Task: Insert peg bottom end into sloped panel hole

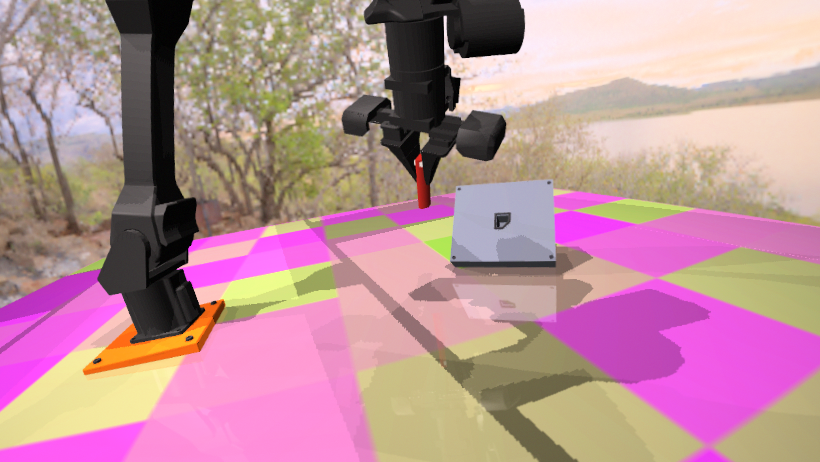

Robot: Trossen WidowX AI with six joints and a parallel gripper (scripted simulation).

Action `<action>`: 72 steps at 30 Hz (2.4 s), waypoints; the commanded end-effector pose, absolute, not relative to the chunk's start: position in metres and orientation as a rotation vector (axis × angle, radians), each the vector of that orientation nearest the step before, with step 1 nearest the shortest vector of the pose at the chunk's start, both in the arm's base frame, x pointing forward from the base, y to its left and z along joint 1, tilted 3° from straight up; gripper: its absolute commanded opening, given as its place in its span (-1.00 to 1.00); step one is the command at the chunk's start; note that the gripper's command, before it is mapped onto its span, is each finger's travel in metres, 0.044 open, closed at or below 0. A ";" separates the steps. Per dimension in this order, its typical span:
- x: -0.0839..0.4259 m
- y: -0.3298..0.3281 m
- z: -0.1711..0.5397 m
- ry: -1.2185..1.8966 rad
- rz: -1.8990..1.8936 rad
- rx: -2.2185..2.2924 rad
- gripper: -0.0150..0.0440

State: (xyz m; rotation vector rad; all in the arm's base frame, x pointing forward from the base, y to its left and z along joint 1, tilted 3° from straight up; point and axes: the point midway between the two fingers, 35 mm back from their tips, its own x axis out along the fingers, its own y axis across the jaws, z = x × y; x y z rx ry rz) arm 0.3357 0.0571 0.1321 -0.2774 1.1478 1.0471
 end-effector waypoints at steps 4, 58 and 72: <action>0.340 0.048 0.133 1.103 1.061 -0.275 -0.49; 0.358 -0.027 0.137 0.797 1.058 -0.285 -0.49; 0.359 -0.048 0.139 0.715 1.039 -0.302 -0.49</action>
